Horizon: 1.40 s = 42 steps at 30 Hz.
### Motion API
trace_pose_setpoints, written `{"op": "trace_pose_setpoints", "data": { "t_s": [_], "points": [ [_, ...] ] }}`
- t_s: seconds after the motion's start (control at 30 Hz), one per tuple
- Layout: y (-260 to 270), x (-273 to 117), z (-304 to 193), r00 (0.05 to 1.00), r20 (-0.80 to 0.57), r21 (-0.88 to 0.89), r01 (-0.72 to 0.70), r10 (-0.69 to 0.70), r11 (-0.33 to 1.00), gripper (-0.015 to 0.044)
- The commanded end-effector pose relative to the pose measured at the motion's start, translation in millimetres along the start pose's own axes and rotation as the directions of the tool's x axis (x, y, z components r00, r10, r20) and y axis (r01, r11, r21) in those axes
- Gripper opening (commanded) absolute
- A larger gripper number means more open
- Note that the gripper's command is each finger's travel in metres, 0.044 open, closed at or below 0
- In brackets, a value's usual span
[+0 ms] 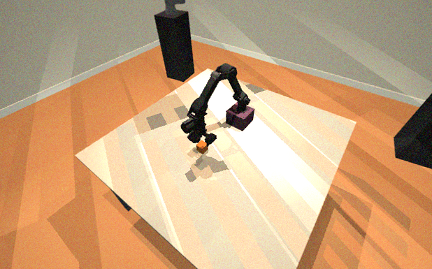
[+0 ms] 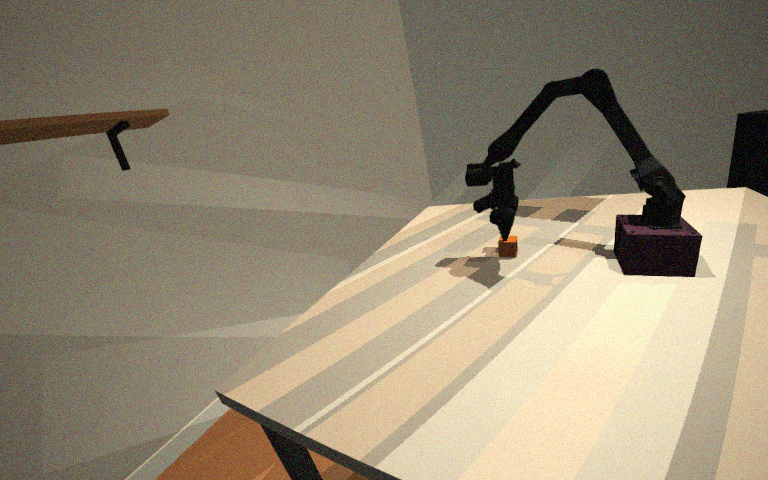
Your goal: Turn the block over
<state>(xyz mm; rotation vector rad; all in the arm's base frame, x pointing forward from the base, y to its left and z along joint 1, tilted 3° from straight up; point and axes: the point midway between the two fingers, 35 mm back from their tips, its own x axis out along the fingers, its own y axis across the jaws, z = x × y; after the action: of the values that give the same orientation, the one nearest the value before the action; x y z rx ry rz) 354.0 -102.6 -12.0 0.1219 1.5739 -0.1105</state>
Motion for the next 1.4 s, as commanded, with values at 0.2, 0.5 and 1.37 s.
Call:
{"op": "trace_pose_setpoints", "data": {
  "t_s": [0.2,0.5,1.37],
  "points": [
    [-1,18,-1,1.000,-0.006,0.006,0.004,-0.004,1.000,0.0440],
    [-1,33,-2,1.000,-0.006,0.006,0.004,-0.004,1.000,0.0440],
    [-1,35,-2,1.000,-0.006,0.006,0.004,-0.004,1.000,0.0130]
  ]
}}
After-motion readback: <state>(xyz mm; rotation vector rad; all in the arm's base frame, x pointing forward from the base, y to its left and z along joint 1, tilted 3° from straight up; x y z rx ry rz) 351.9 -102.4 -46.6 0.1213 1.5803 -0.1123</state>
